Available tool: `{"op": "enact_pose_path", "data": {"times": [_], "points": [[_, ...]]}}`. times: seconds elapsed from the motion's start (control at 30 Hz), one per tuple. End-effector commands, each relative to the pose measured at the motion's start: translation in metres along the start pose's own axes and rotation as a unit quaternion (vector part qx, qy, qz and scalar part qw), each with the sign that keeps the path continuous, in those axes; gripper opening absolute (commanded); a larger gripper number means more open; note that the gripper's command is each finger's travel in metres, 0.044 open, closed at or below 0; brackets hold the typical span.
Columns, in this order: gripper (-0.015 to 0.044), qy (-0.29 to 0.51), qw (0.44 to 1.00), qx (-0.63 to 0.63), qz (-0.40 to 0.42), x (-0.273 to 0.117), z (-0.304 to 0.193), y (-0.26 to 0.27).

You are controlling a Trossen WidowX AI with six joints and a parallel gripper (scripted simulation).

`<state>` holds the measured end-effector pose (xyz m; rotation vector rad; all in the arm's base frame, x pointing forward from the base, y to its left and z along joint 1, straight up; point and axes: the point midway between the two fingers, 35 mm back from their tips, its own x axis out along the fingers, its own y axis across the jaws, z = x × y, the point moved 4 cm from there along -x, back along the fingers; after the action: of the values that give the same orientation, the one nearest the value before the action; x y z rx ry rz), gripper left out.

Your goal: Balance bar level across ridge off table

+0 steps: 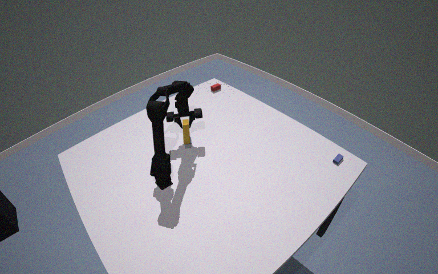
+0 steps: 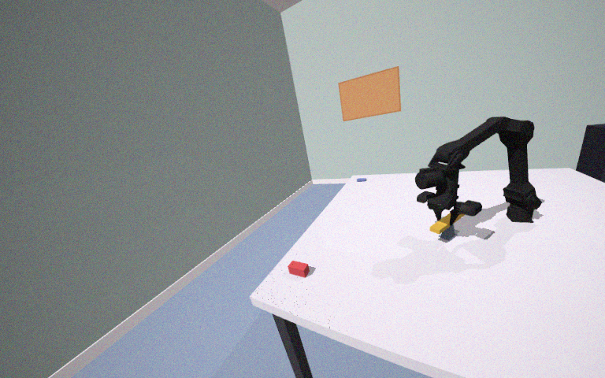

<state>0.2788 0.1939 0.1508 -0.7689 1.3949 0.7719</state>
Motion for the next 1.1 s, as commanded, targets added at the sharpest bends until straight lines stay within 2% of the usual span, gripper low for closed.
{"op": "enact_pose_path", "data": {"times": [0.0,0.2,0.53,0.67,0.93,1.07], "points": [[0.0185,0.000,1.000,0.000,0.000,0.000,0.000,0.000],[0.0185,0.000,1.000,0.000,0.000,0.000,0.000,0.000],[0.0440,0.000,1.000,0.000,0.000,0.000,0.000,0.000],[0.0440,0.000,1.000,0.000,0.000,-0.007,0.001,-0.001],[0.0440,-0.003,1.000,0.000,-0.001,-0.093,0.001,-0.001],[0.0440,-0.003,1.000,0.000,-0.001,-0.100,0.000,0.000]]}}
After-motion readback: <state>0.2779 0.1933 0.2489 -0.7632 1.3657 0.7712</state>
